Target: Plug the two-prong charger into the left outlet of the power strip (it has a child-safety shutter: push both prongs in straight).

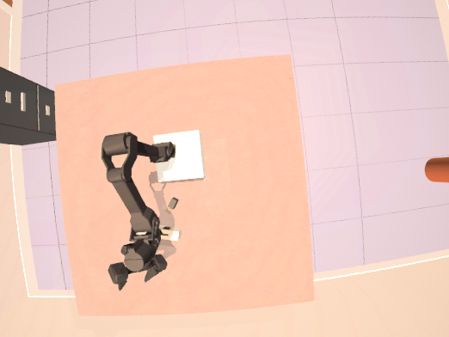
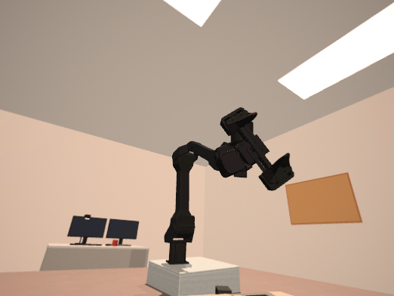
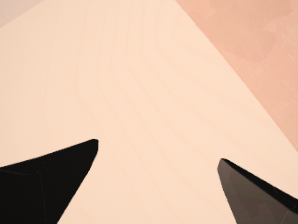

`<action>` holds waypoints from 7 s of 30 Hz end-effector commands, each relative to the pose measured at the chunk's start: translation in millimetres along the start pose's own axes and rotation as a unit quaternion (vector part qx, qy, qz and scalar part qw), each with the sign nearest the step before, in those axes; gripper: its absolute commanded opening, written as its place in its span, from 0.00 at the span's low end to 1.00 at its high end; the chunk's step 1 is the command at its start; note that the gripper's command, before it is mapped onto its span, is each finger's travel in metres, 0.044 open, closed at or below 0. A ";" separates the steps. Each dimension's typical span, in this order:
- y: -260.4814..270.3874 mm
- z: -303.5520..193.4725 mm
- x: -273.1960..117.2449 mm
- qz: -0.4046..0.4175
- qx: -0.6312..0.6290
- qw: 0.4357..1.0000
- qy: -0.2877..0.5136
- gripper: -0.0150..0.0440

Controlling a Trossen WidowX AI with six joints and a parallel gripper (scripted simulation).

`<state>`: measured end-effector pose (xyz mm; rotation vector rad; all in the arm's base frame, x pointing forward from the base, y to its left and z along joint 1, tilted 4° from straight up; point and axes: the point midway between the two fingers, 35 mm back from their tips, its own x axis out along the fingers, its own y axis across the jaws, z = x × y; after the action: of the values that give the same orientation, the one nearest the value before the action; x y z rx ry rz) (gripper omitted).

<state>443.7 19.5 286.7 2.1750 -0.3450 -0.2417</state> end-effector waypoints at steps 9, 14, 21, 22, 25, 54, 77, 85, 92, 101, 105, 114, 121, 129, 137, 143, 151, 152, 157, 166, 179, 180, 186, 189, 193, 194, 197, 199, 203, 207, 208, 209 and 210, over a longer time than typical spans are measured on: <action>-50.0 30.4 -3.9 -0.123 -0.212 0.969 -0.018 1.00; -68.8 44.6 -9.5 -0.176 -0.292 0.940 -0.016 1.00; -93.3 65.6 -21.4 -0.250 -0.393 0.885 -0.005 1.00; -96.5 68.6 -23.4 -0.260 -0.406 0.876 -0.002 1.00; -106.0 77.8 -30.1 -0.292 -0.444 0.847 0.007 1.00; -163.6 157.0 -125.5 -0.551 -0.649 0.489 0.192 1.00; -170.1 181.7 -174.6 -0.616 -0.644 0.339 0.301 1.00; -178.4 187.9 -173.2 -0.616 -0.644 0.339 0.301 1.00; -186.4 193.3 -171.3 -0.616 -0.644 0.339 0.301 1.00; -198.5 201.8 -169.0 -0.616 -0.644 0.339 0.301 1.00; -203.7 205.7 -168.3 -0.616 -0.644 0.339 0.301 1.00; -215.2 214.6 -167.2 -0.616 -0.644 0.339 0.301 1.00; -214.3 214.1 -165.6 -0.615 -0.646 0.341 0.297 0.91; -214.3 214.1 -165.6 -0.615 -0.646 0.341 0.297 0.56; -214.3 214.1 -165.6 -0.615 -0.646 0.341 0.297 0.40; -202.4 204.6 -167.2 -0.615 -0.646 0.340 0.298 0.25; -172.2 183.9 -175.8 -0.616 -0.644 0.339 0.301 0.25; -170.7 183.0 -176.4 -0.616 -0.644 0.339 0.301 0.25; -171.5 184.0 -174.4 -0.613 -0.648 0.332 0.306 0.25; -180.6 192.4 -161.9 -0.596 -0.667 0.295 0.336 0.25; -193.3 205.5 -145.6 -0.569 -0.691 0.241 0.375 0.25; -193.3 205.4 -145.2 -0.569 -0.691 0.241 0.375 0.25; -194.3 203.7 -139.6 -0.567 -0.692 0.238 0.378 0.25; -194.9 202.7 -136.2 -0.566 -0.693 0.236 0.379 0.25; -195.8 201.5 -131.5 -0.565 -0.694 0.234 0.381 0.25; -196.0 201.2 -130.4 -0.565 -0.694 0.233 0.381 0.25; -196.7 200.4 -126.9 -0.564 -0.695 0.231 0.382 0.25; -197.1 199.8 -124.6 -0.563 -0.695 0.230 0.383 0.25; -198.1 198.8 -120.0 -0.561 -0.696 0.227 0.385 0.25; -199.0 197.9 -115.4 -0.560 -0.697 0.225 0.386 0.25; -199.3 197.7 -114.3 -0.560 -0.698 0.224 0.387 0.25; -199.5 197.5 -113.1 -0.559 -0.698 0.224 0.387 0.25; -199.8 197.3 -111.9 -0.559 -0.698 0.223 0.388 0.25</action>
<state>307.0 20.7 15.2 0.0126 1.5547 -0.0648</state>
